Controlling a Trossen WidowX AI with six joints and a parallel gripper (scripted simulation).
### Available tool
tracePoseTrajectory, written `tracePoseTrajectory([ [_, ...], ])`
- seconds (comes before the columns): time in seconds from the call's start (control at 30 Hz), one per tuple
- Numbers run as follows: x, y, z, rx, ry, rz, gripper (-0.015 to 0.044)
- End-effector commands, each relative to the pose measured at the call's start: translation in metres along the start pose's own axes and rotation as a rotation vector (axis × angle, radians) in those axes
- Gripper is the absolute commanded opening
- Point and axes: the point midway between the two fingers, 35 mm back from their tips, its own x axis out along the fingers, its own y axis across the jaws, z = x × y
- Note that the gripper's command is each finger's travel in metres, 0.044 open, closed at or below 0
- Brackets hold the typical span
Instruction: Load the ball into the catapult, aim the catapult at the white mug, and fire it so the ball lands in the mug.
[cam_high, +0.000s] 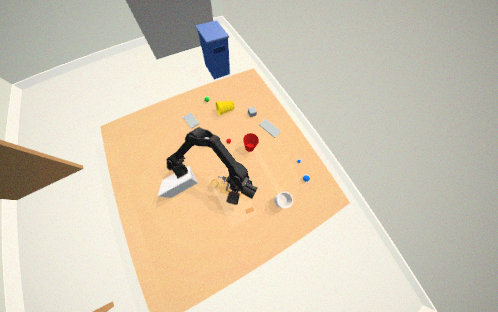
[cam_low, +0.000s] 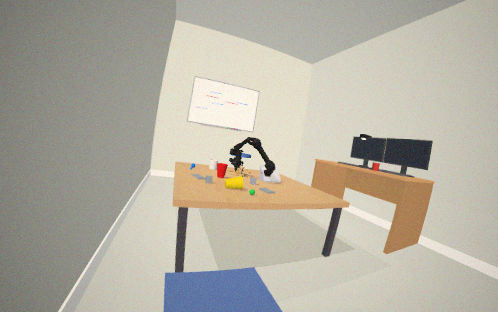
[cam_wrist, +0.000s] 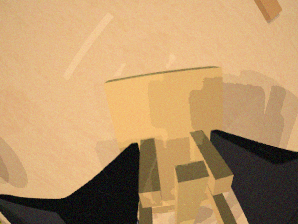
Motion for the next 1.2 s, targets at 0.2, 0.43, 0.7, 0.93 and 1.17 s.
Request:
tracePoseTrajectory([
  [0.2,-0.001,0.0,0.0,-0.003,-0.001,0.0,0.0157],
  [0.43,-0.001,0.0,0.0,-0.003,-0.001,0.0,0.0341],
  [0.7,-0.09,-0.001,0.001,0.002,-0.002,-0.003,0.044],
  [0.93,-0.086,-0.002,0.002,0.007,-0.01,0.002,0.044],
  [1.17,-0.136,-0.003,0.003,0.004,-0.025,-0.001,0.044],
])
